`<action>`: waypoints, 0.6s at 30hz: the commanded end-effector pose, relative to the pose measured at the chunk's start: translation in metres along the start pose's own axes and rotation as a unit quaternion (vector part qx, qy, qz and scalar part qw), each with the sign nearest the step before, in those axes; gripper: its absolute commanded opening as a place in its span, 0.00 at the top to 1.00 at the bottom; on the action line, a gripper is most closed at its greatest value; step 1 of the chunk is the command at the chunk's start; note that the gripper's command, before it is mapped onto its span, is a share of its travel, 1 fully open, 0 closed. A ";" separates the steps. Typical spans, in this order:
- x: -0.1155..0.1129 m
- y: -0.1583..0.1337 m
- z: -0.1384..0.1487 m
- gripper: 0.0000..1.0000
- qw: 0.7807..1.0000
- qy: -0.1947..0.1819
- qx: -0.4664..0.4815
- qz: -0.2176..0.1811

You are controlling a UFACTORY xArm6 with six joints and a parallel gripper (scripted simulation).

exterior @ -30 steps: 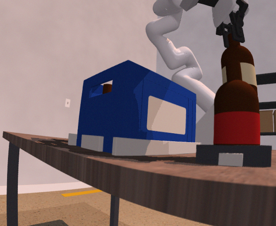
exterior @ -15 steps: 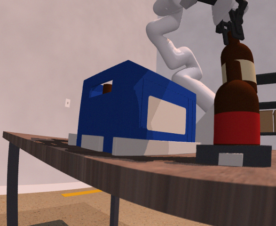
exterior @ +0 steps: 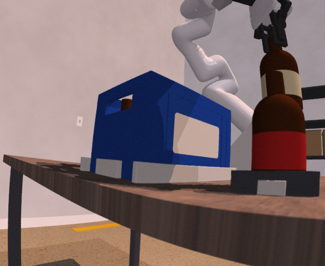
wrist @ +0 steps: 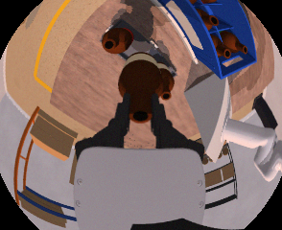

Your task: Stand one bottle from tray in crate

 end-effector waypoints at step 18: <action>-0.008 0.001 -0.001 1.00 1.000 0.002 0.001 0.000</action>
Point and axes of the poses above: the point where the finger pads meet when closed, its own x axis out along the fingers, its own z axis across the jaws, y = z × x, the point moved 5 cm from there along -x, back along the fingers, and after that the axes turned 6 degrees about -x, right-handed, at the moved point
